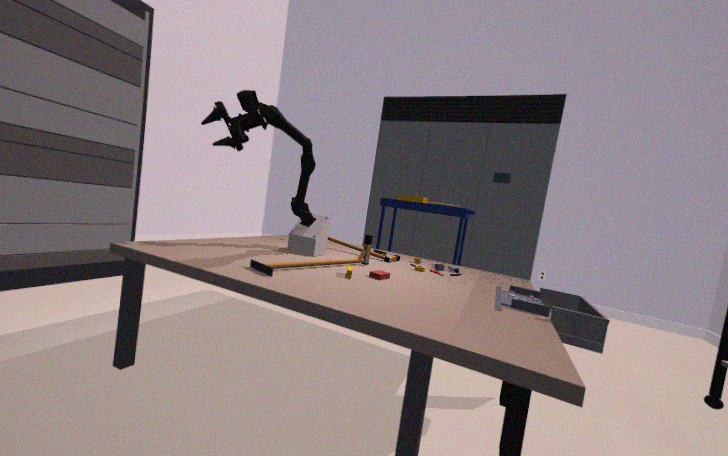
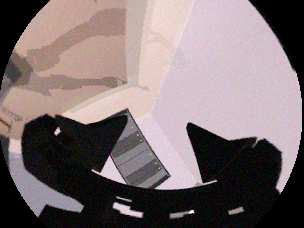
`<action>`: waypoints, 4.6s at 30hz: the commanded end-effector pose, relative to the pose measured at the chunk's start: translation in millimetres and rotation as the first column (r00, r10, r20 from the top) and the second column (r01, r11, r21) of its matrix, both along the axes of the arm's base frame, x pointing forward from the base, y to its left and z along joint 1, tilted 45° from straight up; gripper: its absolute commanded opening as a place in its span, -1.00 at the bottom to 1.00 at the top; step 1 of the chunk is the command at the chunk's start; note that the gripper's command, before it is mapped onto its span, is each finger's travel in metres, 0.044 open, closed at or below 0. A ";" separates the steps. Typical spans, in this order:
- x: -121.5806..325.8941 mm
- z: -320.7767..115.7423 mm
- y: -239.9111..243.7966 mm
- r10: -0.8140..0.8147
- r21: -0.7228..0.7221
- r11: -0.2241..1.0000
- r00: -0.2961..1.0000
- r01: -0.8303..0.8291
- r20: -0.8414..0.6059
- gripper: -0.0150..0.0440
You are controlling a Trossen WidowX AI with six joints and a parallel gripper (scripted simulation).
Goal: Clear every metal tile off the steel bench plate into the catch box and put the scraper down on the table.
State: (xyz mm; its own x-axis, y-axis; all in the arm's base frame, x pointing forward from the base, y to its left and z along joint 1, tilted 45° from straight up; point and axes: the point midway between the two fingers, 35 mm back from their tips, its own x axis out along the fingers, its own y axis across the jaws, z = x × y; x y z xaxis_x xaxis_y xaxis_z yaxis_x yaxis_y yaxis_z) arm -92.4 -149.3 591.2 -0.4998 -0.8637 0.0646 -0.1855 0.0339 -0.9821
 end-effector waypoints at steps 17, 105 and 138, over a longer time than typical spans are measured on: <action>10.0 11.7 14.1 0.002 0.008 1.000 1.000 -0.002 0.005 1.00; 166.1 -186.9 186.7 0.587 -0.472 0.764 0.173 -0.440 0.791 1.00; 161.7 -232.7 204.0 0.534 -0.488 0.749 -0.028 -0.448 0.845 1.00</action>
State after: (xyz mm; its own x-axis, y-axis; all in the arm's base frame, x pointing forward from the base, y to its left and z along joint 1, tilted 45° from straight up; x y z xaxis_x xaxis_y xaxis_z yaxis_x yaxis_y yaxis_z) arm 69.9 54.8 359.0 0.3463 -0.9380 0.0144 0.8655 0.3135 -0.3908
